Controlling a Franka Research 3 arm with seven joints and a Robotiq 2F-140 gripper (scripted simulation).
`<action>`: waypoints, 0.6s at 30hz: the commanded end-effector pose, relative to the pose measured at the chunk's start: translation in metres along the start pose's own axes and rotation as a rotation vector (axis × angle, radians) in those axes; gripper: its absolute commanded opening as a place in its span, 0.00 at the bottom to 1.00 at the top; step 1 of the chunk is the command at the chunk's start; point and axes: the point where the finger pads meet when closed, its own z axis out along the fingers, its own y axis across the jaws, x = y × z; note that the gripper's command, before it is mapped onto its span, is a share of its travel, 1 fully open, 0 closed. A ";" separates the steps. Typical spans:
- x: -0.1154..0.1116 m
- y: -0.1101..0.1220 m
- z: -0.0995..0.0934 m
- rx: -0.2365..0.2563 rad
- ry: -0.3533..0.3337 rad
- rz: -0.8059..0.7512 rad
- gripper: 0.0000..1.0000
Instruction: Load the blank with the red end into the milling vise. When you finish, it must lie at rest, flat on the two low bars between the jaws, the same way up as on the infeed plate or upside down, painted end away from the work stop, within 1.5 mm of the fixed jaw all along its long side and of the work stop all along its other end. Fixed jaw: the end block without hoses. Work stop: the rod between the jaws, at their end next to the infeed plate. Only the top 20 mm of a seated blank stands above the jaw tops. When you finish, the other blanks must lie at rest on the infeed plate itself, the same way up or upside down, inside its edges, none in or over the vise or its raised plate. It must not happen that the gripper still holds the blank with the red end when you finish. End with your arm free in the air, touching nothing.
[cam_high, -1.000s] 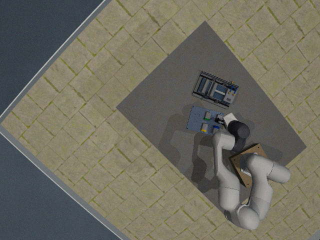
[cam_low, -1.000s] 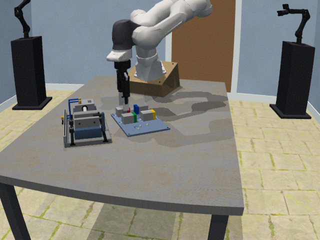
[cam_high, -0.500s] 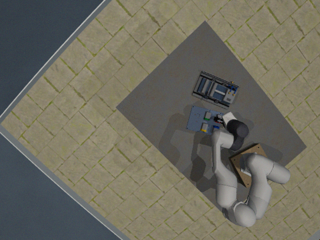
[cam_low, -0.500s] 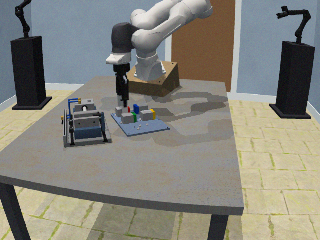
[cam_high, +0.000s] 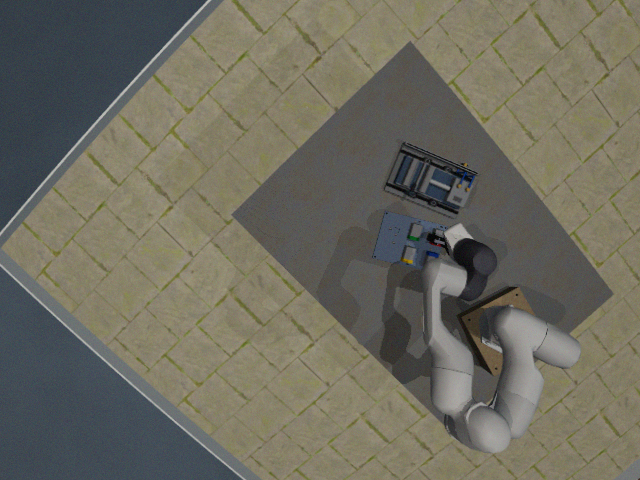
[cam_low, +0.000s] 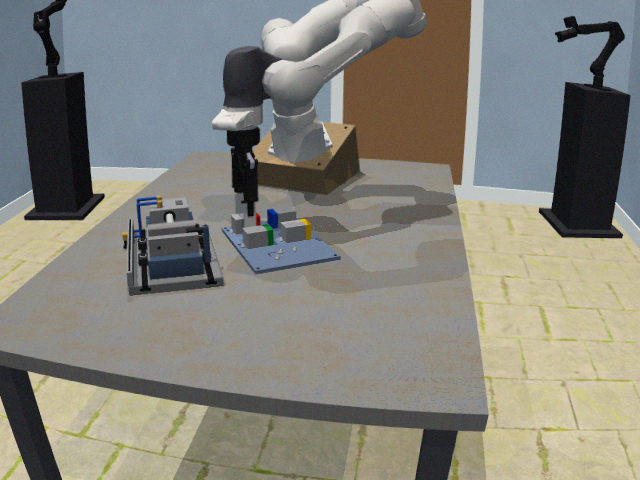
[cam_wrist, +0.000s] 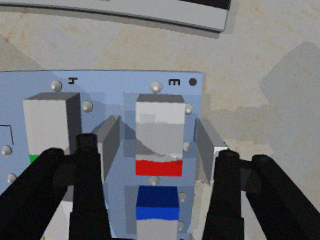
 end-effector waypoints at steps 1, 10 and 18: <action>0.000 0.000 -0.004 0.000 0.002 -0.008 0.44; 0.000 0.000 -0.005 0.000 0.002 -0.011 0.44; 0.000 0.001 -0.007 0.001 0.002 -0.010 0.44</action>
